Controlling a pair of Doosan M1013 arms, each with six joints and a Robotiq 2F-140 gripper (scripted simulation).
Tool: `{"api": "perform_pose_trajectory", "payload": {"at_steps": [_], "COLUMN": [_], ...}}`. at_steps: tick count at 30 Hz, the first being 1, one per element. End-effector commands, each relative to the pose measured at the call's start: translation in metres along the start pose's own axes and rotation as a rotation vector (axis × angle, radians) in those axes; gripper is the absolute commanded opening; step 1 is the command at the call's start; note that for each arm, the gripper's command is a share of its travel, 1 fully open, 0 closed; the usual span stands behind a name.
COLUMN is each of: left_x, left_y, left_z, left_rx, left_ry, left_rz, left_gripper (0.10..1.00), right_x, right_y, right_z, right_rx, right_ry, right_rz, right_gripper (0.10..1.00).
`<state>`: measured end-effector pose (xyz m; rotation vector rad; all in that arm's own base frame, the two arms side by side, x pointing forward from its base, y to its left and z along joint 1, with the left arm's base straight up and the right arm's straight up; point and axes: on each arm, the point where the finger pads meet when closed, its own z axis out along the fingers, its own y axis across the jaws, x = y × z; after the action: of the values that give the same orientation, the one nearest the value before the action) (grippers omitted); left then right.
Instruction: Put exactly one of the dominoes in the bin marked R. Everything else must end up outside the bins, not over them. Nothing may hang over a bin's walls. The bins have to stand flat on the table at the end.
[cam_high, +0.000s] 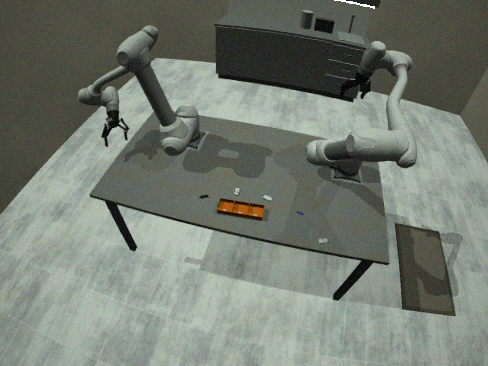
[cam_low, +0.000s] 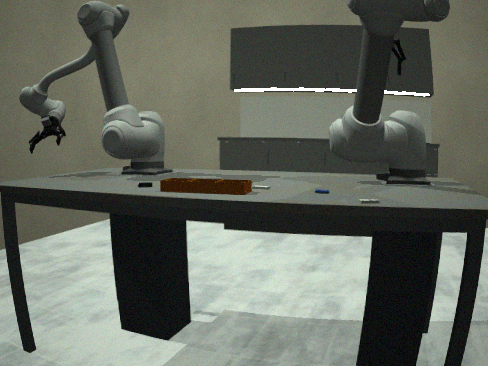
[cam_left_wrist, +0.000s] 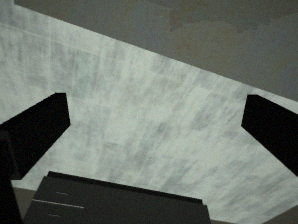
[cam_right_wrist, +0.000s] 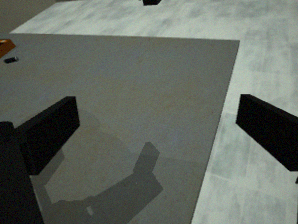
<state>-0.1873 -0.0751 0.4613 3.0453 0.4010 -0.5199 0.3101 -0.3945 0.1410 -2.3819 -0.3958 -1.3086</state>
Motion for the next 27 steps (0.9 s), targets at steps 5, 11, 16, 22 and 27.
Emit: {"api": "perform_pose_trajectory", "payload": {"at_steps": [5, 11, 16, 22, 27], "left_x": [0.0, 0.0, 0.0, 0.0, 0.0], "left_y": [0.0, 0.0, 0.0, 0.0, 0.0], "left_z": [0.0, 0.0, 0.0, 0.0, 0.0], "left_rx": [0.0, 0.0, 0.0, 0.0, 0.0], "left_ry": [0.0, 0.0, 0.0, 0.0, 0.0], "left_rz": [0.0, 0.0, 0.0, 0.0, 0.0], "left_gripper": [1.0, 1.0, 1.0, 1.0, 1.0], "right_x": [0.037, 0.068, 0.076, 0.084, 0.093], "right_y": [-0.009, -0.016, -0.027, -0.04, -0.058], "right_z": [-0.021, -0.039, -0.013, 0.012, 0.043], "right_rx": [0.0, 0.0, 0.052, 0.1, 0.168], "right_ry": [0.0, 0.0, -0.047, -0.097, -0.187], "right_rz": [0.0, 0.0, 0.043, 0.086, 0.151], "right_gripper": [1.0, 1.0, 1.0, 1.0, 1.0]}}
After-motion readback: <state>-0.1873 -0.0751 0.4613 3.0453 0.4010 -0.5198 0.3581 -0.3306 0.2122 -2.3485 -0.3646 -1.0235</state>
